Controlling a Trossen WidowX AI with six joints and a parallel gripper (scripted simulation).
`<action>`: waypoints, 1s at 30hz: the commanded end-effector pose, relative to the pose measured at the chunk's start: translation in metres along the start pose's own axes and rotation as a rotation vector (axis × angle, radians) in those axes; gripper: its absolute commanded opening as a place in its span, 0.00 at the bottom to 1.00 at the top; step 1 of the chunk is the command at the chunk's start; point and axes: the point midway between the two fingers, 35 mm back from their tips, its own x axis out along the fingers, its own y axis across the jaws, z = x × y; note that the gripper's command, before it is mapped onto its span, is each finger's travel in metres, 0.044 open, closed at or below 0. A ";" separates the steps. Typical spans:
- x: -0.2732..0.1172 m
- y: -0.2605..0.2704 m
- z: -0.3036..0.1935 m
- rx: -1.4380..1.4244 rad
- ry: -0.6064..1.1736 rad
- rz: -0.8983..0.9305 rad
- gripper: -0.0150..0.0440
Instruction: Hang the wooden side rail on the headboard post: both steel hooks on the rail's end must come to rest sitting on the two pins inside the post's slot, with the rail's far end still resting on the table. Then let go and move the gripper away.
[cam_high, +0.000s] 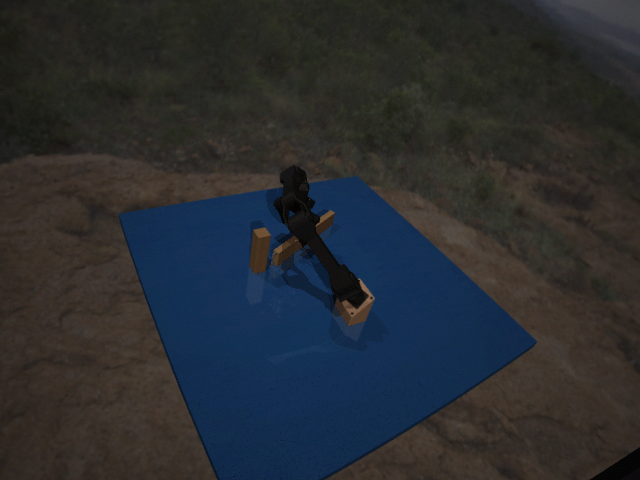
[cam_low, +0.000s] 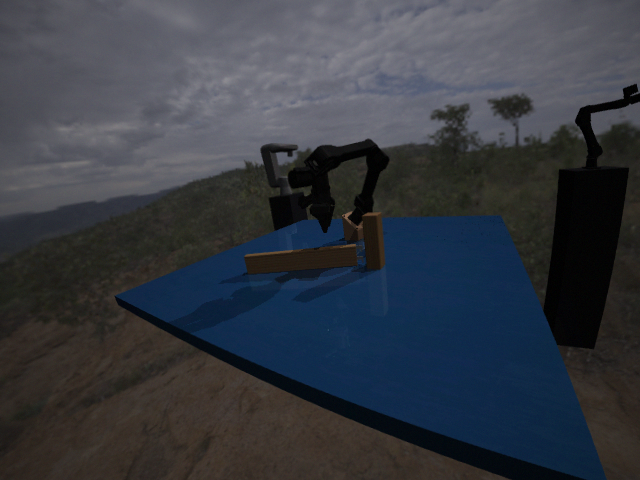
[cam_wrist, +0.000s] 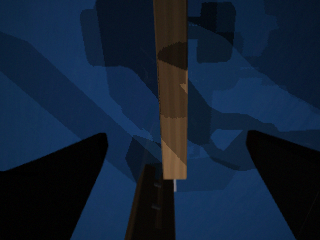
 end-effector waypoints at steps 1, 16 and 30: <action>0.012 0.001 0.002 -0.014 -0.007 -0.003 1.00; 0.050 0.000 0.001 -0.015 -0.005 -0.002 1.00; 0.072 0.001 0.002 -0.015 -0.006 -0.002 1.00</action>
